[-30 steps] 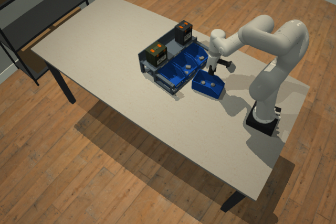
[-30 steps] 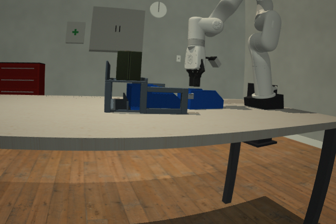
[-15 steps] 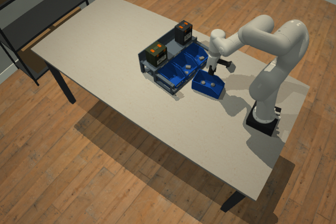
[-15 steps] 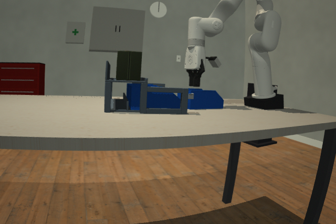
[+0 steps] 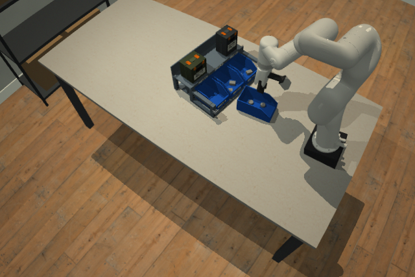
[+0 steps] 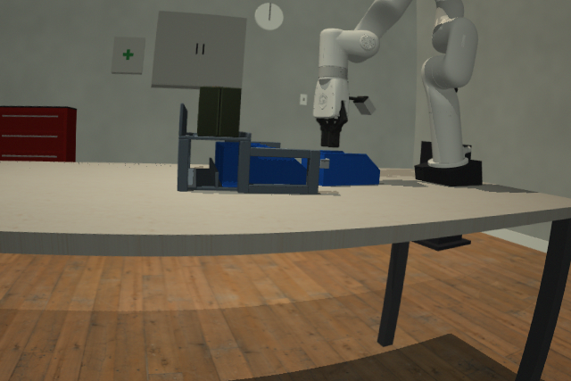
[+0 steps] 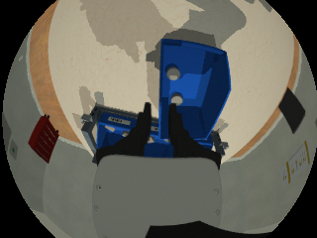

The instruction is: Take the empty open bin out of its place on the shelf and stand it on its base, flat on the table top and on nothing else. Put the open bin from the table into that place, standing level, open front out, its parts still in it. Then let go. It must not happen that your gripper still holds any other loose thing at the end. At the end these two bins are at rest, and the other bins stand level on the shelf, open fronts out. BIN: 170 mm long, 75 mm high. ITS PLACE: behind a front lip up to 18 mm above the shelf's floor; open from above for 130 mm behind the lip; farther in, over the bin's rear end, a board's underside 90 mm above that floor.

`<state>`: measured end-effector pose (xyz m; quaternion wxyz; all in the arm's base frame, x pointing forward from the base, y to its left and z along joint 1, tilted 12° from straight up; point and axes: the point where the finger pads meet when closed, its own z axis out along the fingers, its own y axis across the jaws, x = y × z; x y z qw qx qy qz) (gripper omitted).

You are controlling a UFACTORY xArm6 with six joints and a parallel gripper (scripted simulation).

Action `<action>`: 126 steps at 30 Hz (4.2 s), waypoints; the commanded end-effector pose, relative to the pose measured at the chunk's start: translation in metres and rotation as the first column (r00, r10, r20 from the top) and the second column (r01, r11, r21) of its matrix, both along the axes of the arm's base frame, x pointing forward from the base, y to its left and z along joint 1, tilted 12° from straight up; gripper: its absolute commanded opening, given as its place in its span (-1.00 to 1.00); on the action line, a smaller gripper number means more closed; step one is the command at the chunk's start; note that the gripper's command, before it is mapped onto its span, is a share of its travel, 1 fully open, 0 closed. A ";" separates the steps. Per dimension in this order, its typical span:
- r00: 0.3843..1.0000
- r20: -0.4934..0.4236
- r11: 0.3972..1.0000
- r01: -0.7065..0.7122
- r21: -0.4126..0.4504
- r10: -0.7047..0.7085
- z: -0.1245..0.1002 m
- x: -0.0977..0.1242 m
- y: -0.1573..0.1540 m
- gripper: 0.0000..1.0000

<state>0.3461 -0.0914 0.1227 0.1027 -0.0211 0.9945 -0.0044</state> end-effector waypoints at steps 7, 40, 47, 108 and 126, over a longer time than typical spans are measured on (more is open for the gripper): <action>1.000 0.003 1.000 0.000 -0.001 0.000 0.001 0.001 0.000 -0.49; 1.000 0.003 1.000 0.000 -0.001 0.000 -0.022 0.006 0.000 -0.49; 1.000 0.003 1.000 0.000 -0.001 0.000 -0.030 0.008 -0.001 -0.49; 1.000 0.003 1.000 0.000 -0.001 0.000 -0.040 0.010 -0.001 -1.00; 1.000 0.003 1.000 0.000 -0.001 0.000 -0.028 0.007 0.000 -1.00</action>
